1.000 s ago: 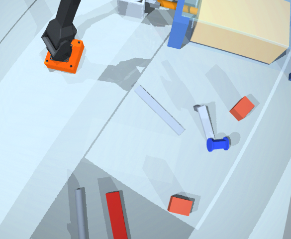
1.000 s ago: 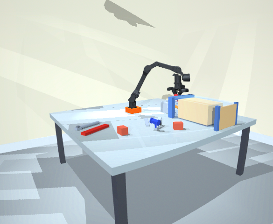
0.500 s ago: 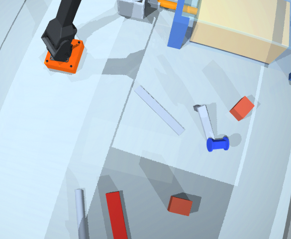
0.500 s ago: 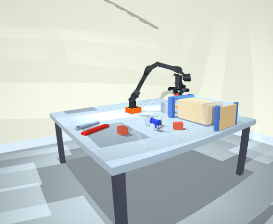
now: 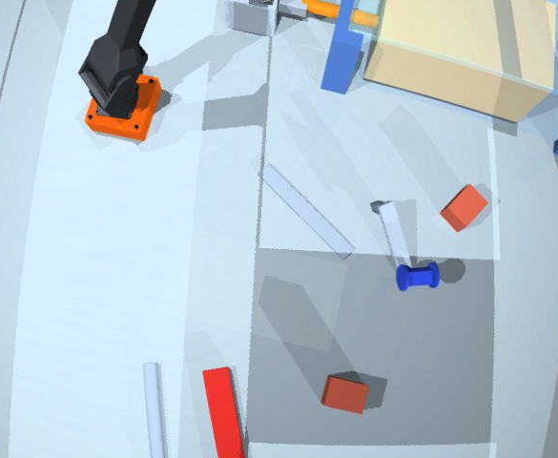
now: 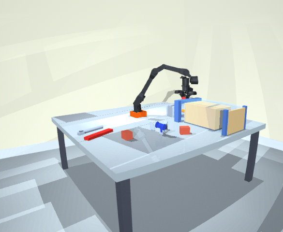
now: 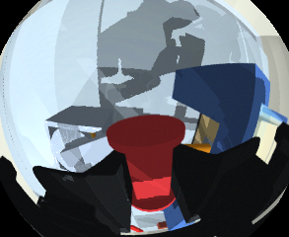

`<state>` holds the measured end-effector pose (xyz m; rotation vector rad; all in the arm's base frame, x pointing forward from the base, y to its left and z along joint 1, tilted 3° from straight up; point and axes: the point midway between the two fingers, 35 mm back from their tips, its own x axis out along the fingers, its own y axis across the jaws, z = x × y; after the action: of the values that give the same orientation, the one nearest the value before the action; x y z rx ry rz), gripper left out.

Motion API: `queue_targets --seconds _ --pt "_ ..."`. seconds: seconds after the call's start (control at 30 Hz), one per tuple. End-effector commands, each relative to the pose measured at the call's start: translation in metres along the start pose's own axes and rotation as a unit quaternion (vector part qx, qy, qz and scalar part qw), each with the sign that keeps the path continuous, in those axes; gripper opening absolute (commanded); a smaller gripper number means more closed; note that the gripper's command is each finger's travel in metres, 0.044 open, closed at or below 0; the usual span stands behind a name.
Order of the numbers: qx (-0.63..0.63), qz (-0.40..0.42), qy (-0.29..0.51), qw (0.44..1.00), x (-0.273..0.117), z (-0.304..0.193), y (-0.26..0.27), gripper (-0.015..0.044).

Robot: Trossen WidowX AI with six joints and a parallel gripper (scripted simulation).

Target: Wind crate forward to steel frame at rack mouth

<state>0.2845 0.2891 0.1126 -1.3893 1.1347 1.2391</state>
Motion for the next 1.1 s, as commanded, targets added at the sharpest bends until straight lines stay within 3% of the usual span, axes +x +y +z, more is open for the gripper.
queue_targets --seconds 0.0,1.07 --pt "-0.017 0.006 -0.015 1.0 0.0 0.025 0.013 0.0" --pt "-0.017 0.007 -0.016 1.0 -0.001 0.053 0.04 0.0"
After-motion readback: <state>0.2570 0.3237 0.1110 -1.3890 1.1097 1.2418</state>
